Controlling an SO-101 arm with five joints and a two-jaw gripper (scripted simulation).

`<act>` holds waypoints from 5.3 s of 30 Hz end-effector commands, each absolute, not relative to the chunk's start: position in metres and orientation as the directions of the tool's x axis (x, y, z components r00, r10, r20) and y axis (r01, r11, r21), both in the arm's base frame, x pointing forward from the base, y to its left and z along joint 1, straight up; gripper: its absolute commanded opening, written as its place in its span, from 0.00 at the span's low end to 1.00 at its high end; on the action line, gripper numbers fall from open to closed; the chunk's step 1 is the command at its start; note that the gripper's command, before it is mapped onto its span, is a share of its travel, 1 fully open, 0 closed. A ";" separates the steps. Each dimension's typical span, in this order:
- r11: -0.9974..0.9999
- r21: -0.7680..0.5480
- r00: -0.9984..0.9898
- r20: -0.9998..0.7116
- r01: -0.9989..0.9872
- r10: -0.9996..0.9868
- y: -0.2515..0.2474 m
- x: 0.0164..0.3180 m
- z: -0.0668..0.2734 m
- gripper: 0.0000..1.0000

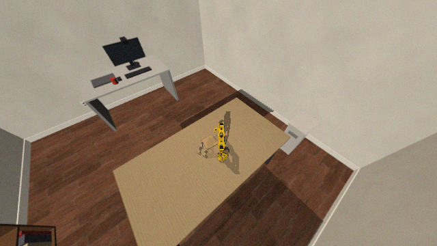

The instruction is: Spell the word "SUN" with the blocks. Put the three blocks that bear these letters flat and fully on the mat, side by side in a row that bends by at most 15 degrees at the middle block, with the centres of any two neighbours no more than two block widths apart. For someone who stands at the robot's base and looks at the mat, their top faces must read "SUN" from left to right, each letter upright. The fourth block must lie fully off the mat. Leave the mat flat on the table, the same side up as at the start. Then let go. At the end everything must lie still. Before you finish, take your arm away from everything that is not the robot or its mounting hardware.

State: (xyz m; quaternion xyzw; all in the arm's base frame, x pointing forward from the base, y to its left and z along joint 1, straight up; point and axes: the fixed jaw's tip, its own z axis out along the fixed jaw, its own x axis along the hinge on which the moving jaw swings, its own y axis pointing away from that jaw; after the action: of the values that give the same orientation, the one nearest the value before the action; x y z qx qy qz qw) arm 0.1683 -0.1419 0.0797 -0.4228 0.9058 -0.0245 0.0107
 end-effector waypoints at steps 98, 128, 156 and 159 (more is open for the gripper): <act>0.791 0.017 -0.652 -0.556 0.611 0.516 -0.134 0.197 0.177 0.32; 0.771 0.019 -0.731 -0.303 0.636 0.611 -0.139 0.204 0.117 0.32; 0.769 0.006 -0.766 -0.089 0.639 0.637 -0.136 0.199 0.070 0.32; 0.769 0.006 -0.766 -0.089 0.639 0.637 -0.136 0.199 0.070 0.32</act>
State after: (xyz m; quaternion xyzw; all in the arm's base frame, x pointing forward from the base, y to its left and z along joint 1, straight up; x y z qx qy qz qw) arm 0.1920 -0.1319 0.0548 0.3395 0.9406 -0.0013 0.0024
